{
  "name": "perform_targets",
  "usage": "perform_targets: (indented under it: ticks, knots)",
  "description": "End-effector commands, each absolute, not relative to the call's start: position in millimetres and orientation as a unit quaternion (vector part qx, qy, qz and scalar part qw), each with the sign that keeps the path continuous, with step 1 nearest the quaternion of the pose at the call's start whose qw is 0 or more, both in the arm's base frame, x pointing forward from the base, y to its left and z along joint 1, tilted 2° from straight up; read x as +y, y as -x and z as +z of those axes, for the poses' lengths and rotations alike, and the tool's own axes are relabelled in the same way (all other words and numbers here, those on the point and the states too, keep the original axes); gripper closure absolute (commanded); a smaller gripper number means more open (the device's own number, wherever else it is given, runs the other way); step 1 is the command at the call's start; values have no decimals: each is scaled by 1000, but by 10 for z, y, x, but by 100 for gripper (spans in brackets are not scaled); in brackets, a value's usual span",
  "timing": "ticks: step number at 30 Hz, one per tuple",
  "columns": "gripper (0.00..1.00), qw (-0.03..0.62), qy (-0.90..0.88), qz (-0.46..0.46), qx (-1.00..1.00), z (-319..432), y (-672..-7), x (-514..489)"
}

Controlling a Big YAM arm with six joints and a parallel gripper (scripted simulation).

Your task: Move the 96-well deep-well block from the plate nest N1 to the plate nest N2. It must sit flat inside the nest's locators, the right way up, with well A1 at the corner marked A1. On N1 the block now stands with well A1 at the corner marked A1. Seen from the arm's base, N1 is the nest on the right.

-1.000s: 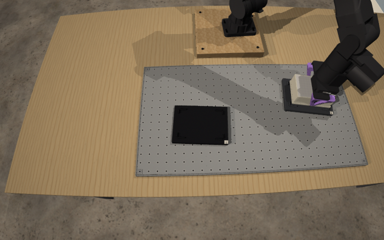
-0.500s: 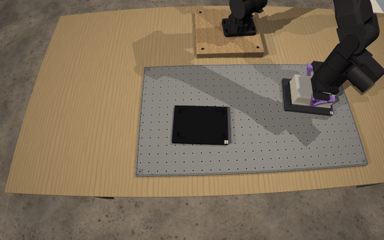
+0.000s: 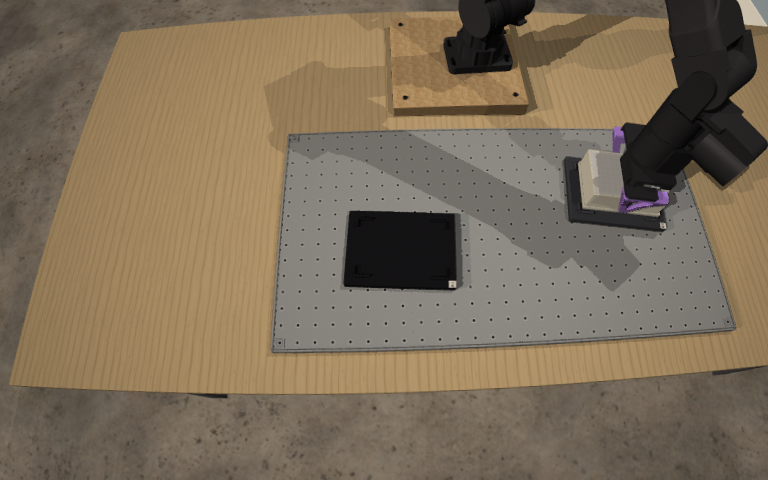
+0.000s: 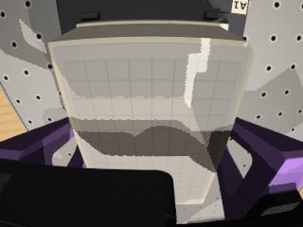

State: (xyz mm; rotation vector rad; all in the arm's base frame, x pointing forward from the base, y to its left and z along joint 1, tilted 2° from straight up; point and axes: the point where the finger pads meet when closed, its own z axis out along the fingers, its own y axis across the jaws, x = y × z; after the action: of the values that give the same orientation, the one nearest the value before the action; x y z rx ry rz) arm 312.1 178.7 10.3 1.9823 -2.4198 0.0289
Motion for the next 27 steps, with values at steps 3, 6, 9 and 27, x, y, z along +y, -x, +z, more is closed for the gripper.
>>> perform_targets:
  ticks: [3,6,9,27]
  knots:
    - [100,2,-634,10,-774,72,-3163,1749]
    - [100,1,-634,10,-774,77,-3165,1750]
    - [100,3,-634,10,-774,55,-3159,1747]
    - [100,4,-634,10,-774,22,-3154,1743]
